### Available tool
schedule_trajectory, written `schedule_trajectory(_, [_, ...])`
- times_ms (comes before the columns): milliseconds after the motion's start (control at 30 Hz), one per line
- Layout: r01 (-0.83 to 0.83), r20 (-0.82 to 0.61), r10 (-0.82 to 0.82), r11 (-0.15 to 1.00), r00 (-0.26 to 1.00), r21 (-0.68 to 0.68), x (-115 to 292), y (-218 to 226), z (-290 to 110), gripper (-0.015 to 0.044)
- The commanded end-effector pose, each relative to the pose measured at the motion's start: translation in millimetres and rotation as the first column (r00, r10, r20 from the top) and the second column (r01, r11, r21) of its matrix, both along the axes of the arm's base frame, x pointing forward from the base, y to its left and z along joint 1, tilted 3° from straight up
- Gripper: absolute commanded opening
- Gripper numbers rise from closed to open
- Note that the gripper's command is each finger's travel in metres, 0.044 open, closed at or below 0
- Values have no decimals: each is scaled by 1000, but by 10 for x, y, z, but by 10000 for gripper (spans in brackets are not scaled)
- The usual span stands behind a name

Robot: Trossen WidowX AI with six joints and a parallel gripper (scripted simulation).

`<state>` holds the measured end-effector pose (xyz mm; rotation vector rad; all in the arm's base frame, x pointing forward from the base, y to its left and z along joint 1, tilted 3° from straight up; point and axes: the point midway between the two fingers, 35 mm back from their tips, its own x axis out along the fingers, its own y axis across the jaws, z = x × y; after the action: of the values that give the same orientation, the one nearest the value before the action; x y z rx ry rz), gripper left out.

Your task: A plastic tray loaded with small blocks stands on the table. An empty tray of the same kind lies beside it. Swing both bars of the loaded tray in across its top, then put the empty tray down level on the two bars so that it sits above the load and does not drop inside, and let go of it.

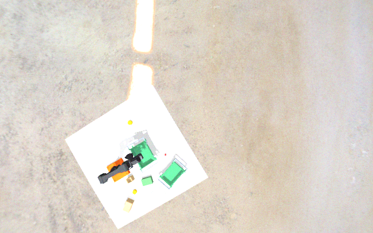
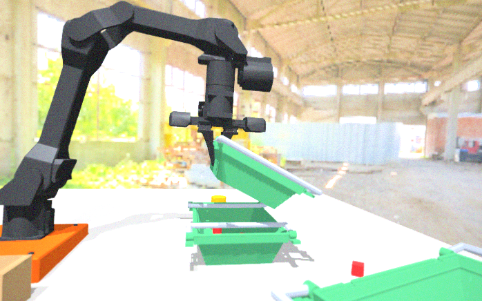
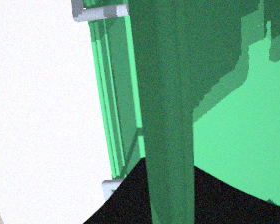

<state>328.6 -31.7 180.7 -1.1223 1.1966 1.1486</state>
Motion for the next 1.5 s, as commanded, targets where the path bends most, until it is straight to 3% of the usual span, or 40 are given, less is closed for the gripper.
schedule_trajectory(0, [4, 19, -4, 1000, 1000, 3, 10, 8, -7, 0])
schedule_trajectory(1467, [4, 18, -4, 1000, 1000, 3, -104, 25, -425, 0])
